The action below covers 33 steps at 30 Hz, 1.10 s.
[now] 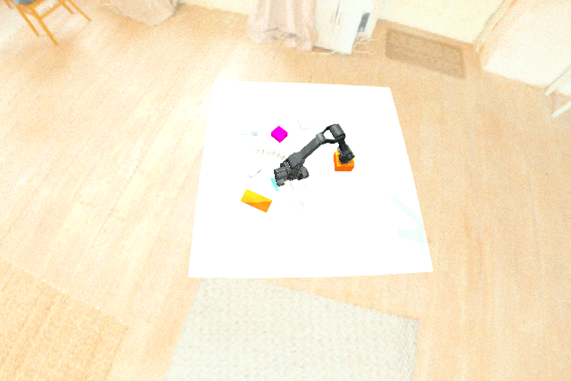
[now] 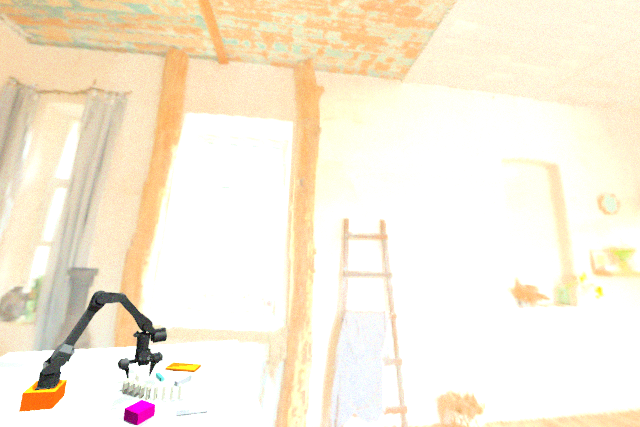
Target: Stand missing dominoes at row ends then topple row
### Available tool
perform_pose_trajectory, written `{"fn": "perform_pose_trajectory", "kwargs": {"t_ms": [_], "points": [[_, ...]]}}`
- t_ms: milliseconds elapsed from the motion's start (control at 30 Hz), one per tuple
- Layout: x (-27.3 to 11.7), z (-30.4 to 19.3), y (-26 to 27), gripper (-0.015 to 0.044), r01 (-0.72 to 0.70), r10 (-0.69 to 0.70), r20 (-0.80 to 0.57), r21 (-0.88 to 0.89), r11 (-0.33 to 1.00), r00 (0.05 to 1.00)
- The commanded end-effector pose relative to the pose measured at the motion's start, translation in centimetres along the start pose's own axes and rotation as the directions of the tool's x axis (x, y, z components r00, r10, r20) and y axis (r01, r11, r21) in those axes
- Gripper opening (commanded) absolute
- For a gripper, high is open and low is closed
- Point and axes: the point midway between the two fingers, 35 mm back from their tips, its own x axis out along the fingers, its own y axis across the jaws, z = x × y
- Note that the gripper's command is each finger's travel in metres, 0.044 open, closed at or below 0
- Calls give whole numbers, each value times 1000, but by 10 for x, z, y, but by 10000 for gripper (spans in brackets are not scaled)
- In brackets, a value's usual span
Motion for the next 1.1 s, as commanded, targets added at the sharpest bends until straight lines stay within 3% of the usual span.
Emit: {"fn": "perform_pose_trajectory", "kwargs": {"t_ms": [0,100,633,867,1067], "points": [[6,0,-3,440,12,-12,3,-3,1000,1000],[6,0,-3,440,12,-12,3,-3,1000,1000],[6,0,-3,28,12,-12,3,-3,1000,1000],[4,0,-3,28,12,-12,3,-3,1000,1000],[-54,-3,0,28,12,-12,2,-3,1000,1000]]}}
